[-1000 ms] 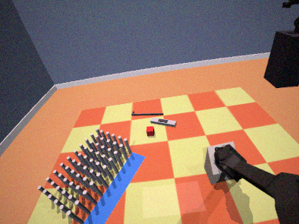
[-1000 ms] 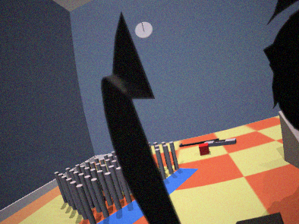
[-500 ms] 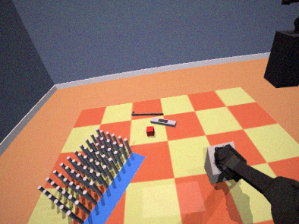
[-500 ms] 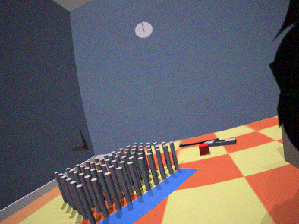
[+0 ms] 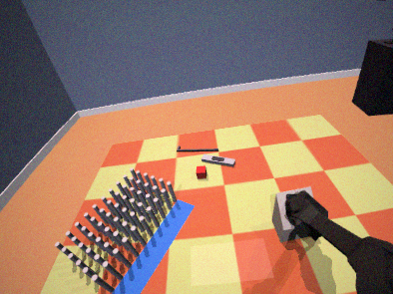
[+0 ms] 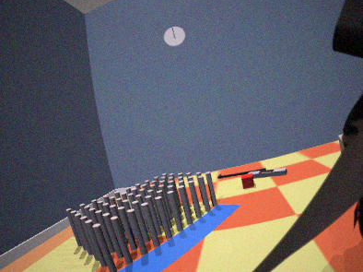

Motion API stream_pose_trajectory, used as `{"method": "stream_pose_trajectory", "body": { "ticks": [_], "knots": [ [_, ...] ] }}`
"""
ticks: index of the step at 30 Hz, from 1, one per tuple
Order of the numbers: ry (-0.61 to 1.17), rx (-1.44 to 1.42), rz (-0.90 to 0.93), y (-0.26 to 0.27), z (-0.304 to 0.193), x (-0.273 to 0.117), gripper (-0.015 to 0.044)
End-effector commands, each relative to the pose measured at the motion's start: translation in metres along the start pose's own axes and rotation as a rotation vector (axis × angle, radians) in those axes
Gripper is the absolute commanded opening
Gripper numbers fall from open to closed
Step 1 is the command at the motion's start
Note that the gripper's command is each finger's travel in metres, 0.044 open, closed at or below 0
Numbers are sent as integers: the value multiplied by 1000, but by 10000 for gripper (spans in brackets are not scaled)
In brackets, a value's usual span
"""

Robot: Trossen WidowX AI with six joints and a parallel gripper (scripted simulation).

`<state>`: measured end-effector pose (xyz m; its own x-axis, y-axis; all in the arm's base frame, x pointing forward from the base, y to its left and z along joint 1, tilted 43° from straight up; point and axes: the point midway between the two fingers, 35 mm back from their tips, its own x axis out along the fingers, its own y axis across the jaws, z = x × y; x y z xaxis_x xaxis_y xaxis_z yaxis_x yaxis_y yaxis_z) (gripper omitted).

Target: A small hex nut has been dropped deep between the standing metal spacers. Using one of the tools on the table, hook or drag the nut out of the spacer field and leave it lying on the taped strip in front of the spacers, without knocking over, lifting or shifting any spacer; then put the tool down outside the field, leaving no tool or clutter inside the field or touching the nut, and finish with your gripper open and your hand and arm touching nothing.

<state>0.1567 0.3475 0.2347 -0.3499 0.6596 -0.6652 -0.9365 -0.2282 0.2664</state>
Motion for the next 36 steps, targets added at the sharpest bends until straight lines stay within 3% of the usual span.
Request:
{"method": "stream_pose_trajectory", "body": {
  "ticks": [1,22,36],
  "knots": [
    [7,9,5,-2,-3,10,0],
    [-10,-12,-5,-5,-4,33,0],
    [-13,-7,-6,-6,-2,29,368]
  ]
}}
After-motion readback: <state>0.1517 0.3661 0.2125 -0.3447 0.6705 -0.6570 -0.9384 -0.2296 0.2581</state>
